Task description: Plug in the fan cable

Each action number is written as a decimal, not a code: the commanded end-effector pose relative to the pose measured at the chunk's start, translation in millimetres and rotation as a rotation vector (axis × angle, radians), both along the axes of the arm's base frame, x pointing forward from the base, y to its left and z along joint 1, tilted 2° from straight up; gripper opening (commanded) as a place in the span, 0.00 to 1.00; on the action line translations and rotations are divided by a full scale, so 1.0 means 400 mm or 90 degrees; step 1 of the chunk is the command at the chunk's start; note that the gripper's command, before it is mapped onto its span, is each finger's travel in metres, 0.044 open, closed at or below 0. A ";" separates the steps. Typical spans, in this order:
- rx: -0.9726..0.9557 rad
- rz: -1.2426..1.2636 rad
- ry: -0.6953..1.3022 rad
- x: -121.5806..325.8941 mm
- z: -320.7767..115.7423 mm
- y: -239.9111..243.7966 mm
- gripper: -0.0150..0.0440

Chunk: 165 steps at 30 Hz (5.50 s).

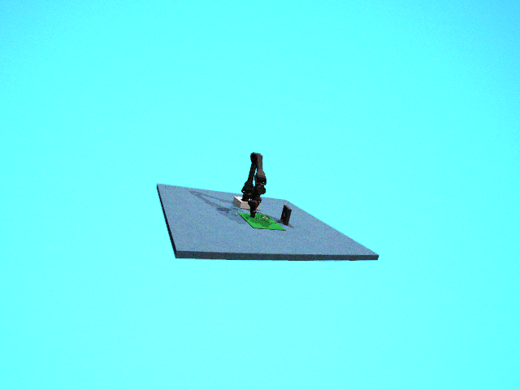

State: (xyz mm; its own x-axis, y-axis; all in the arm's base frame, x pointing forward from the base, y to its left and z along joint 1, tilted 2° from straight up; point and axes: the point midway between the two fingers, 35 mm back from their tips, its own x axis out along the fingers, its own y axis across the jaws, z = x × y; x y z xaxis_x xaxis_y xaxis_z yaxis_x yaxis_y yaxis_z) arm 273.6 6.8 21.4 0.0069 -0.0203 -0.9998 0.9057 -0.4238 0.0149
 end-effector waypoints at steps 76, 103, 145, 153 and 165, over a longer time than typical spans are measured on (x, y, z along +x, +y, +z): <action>0.008 0.052 0.002 -0.022 0.069 0.246 0.25; 0.008 0.057 0.002 -0.020 0.014 0.244 0.25; 0.008 0.056 0.002 -0.021 -0.006 0.243 0.25; 0.008 0.056 0.002 -0.021 -0.020 0.243 0.25; 0.008 0.056 0.002 -0.021 -0.041 0.243 0.25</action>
State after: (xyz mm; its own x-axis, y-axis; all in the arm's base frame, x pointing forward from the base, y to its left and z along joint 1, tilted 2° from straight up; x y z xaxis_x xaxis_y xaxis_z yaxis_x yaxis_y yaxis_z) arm 264.4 104.3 7.6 0.0019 -0.0058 -1.0000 0.9379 -0.3470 0.0038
